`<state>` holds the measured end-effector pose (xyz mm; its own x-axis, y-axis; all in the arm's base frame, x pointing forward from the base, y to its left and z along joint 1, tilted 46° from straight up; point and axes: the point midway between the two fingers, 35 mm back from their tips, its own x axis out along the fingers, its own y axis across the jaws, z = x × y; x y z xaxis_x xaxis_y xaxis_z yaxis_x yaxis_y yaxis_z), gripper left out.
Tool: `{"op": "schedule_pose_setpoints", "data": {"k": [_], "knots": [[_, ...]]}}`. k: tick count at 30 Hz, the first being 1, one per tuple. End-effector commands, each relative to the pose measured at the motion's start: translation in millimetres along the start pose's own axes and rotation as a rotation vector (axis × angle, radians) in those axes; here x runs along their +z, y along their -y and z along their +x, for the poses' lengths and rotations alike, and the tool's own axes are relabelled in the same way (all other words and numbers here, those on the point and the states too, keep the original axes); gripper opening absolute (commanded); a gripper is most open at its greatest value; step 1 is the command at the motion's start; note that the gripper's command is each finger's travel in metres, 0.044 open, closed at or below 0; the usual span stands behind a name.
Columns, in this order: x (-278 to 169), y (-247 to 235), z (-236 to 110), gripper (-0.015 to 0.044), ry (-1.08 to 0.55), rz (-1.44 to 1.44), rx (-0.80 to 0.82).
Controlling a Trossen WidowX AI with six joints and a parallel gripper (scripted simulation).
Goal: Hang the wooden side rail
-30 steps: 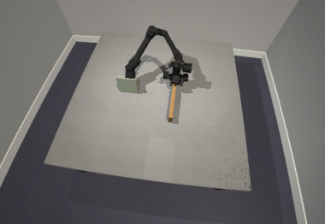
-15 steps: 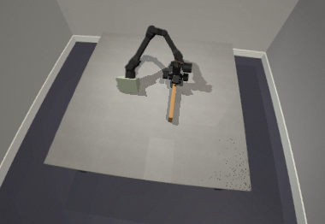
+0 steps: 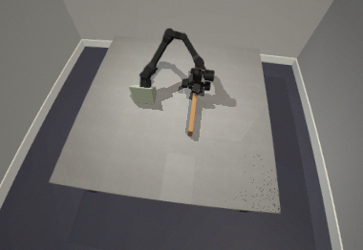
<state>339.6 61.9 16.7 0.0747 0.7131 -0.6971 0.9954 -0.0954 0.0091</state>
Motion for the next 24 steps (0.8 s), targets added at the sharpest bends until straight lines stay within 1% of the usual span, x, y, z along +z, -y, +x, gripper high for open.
{"op": "schedule_pose_setpoints", "data": {"k": [1, 24], "knots": [[1.7, -1.6, -4.1, 0.0000, 0.005, 0.001, 0.009], [1.7, -1.5, -7.9, 0.0000, 0.005, 0.001, 0.009]]}}
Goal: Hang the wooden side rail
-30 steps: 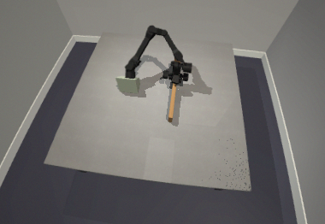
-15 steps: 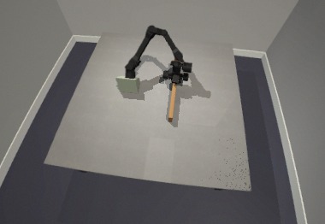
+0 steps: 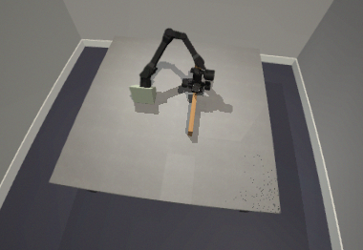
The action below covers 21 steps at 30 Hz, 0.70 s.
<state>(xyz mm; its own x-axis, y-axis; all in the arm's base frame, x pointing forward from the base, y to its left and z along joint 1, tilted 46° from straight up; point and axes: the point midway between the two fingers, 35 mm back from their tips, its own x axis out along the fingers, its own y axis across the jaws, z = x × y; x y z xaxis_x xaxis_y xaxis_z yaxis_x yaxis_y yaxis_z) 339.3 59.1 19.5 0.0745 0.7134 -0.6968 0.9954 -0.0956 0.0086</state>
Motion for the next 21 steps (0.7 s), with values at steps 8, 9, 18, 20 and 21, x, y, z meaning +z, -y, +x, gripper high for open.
{"op": "schedule_pose_setpoints", "data": {"k": [8, 9, 18, 20, 21], "knots": [[1.7, -1.6, -5.3, 0.0000, 0.005, 0.000, 0.009], [1.7, -1.6, -5.5, 0.0000, 0.005, 0.000, 0.009], [1.7, -1.6, -6.9, 0.0000, 0.005, 0.000, 0.009], [1.7, -1.6, -7.3, 0.0000, 0.005, 0.000, 0.009], [1.7, -1.6, -7.4, 0.0000, 0.005, 0.000, 0.009]]}}
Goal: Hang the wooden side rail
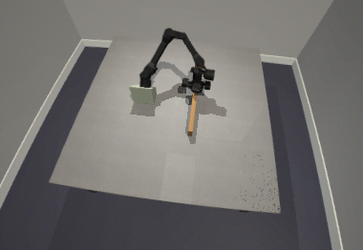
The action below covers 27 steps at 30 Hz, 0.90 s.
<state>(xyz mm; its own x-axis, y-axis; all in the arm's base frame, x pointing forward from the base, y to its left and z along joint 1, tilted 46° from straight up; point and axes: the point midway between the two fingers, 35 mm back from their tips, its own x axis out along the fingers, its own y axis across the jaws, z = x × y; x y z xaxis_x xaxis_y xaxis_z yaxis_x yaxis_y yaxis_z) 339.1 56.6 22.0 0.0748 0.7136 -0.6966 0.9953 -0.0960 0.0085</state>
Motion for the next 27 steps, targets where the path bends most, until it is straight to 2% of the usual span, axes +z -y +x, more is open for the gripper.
{"op": "schedule_pose_setpoints", "data": {"k": [1, 27], "knots": [[1.7, -1.6, -4.1, 0.0000, 0.006, 0.000, 0.009], [1.7, -1.5, -8.4, 0.0000, 0.006, 0.000, 0.009]]}}
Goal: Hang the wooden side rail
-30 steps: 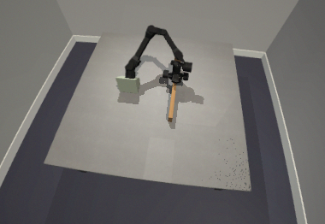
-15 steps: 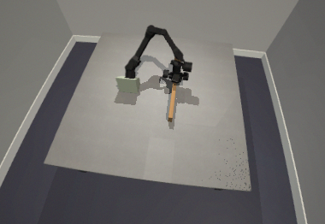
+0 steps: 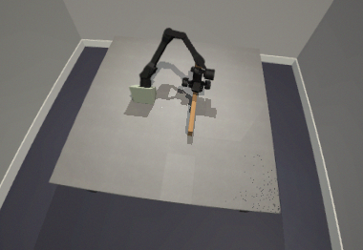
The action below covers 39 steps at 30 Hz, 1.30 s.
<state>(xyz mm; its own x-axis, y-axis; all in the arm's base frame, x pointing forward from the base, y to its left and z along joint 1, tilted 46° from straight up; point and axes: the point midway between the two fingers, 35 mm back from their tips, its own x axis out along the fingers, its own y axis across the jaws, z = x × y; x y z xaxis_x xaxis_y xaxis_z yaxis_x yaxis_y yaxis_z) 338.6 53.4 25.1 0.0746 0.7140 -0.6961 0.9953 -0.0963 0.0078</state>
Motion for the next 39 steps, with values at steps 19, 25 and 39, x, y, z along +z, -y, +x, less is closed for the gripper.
{"op": "schedule_pose_setpoints", "data": {"k": [19, 25, 39], "knots": [[1.8, -1.6, -7.1, 0.0000, 0.007, -0.001, 0.009], [1.8, -1.6, -8.1, 0.0000, 0.007, -0.001, 0.009], [1.5, -1.9, -9.7, 0.0000, 0.007, -0.001, 0.009]]}}
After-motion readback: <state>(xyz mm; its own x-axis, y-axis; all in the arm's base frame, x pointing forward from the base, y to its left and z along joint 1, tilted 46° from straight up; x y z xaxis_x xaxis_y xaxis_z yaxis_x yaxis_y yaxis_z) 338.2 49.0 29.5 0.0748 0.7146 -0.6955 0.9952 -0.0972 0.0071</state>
